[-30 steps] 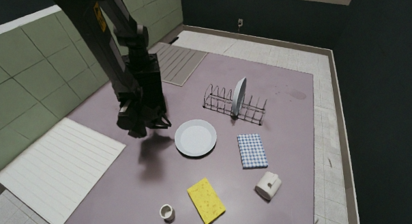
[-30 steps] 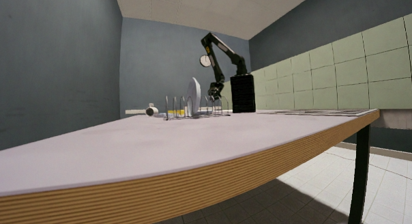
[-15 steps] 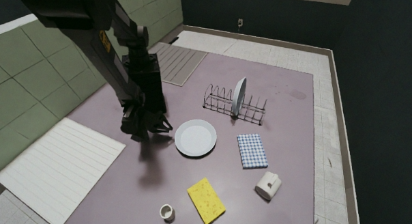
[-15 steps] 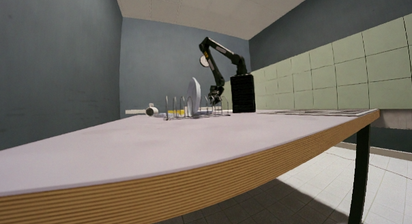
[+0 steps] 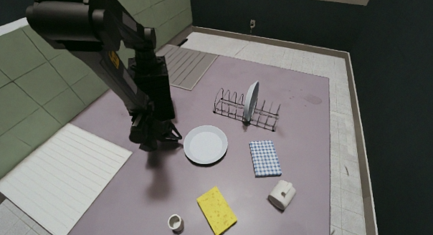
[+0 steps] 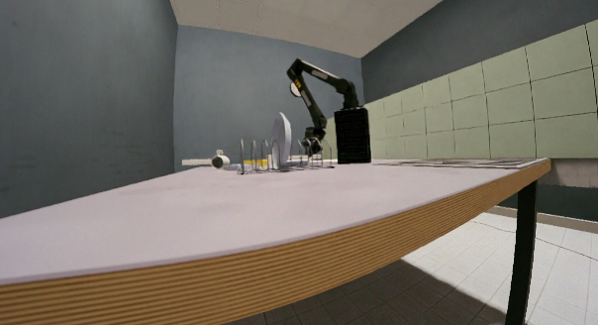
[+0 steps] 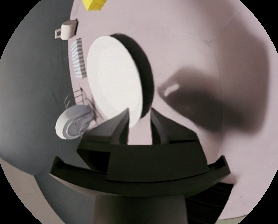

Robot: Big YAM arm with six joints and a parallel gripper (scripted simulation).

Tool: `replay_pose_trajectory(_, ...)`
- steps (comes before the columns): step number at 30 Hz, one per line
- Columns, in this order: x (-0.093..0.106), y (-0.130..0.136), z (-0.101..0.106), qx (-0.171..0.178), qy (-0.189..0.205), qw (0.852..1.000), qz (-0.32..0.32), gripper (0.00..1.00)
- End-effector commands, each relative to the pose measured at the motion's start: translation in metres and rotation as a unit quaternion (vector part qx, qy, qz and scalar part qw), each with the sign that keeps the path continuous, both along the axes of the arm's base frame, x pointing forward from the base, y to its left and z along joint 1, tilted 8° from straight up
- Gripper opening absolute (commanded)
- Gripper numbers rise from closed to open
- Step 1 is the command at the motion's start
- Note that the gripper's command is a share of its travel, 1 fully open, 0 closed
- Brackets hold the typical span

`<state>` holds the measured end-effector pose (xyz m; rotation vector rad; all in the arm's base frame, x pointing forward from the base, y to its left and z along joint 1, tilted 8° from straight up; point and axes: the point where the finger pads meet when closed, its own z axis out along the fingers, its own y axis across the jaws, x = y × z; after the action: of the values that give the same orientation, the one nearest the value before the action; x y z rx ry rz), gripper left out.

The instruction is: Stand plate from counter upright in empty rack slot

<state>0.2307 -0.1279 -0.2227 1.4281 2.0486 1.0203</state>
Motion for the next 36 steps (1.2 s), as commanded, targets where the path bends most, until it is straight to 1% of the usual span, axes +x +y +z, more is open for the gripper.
replay_pose_trajectory(1,0.0016,0.0004,-0.0045,-0.002,-0.001,1.0,0.0,0.26)
replay_pose_trajectory(3,-0.001,0.004,-0.0037,0.001,0.002,1.0,0.0,0.26)
replay_pose_trajectory(6,0.0014,0.0002,-0.0013,-0.004,-0.002,1.0,0.0,0.26)
replay_pose_trajectory(36,0.0014,0.0001,-0.0013,-0.004,-0.002,1.0,0.0,0.26)
